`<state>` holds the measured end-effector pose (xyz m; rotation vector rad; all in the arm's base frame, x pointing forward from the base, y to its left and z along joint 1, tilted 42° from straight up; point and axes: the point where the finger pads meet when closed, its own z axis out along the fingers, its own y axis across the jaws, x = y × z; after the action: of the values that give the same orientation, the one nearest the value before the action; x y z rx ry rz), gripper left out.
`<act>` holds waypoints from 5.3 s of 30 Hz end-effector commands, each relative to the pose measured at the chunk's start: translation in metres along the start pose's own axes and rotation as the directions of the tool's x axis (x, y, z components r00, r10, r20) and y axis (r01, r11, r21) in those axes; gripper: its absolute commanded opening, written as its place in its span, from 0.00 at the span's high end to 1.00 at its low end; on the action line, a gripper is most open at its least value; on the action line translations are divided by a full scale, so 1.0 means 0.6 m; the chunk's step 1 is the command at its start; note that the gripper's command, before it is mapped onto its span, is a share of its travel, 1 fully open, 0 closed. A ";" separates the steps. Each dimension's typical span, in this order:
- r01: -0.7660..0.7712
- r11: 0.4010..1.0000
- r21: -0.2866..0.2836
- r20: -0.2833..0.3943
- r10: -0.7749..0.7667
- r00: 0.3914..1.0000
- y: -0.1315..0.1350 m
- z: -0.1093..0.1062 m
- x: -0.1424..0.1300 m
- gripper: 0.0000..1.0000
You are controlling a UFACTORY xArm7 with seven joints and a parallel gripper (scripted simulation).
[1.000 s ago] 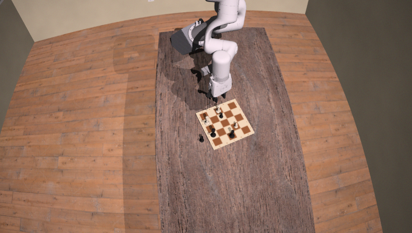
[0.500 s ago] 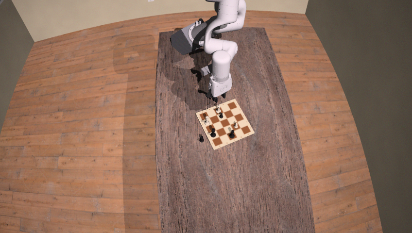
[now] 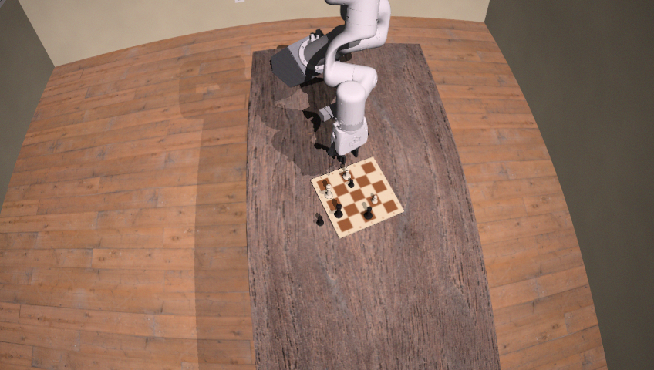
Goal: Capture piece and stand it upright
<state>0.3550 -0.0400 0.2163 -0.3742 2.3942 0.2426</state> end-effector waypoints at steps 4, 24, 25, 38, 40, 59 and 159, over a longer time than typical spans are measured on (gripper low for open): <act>0.000 1.000 0.001 0.003 0.000 1.000 -0.001 0.016 -0.002 0.57; 0.000 1.000 0.001 0.003 0.000 1.000 0.000 0.059 -0.002 0.57; 0.000 1.000 0.001 0.003 0.000 1.000 0.000 0.059 -0.002 0.57; 0.000 1.000 0.001 0.003 0.000 1.000 0.001 0.073 -0.002 0.57; 0.000 1.000 0.001 0.003 0.000 1.000 0.001 0.074 -0.002 0.57; 0.000 1.000 0.001 0.003 0.000 1.000 0.001 0.075 -0.002 0.57; 0.000 1.000 0.001 0.003 0.000 1.000 -0.001 0.136 -0.004 0.57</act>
<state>0.3993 -0.0197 0.1628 -0.3749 2.4054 0.2336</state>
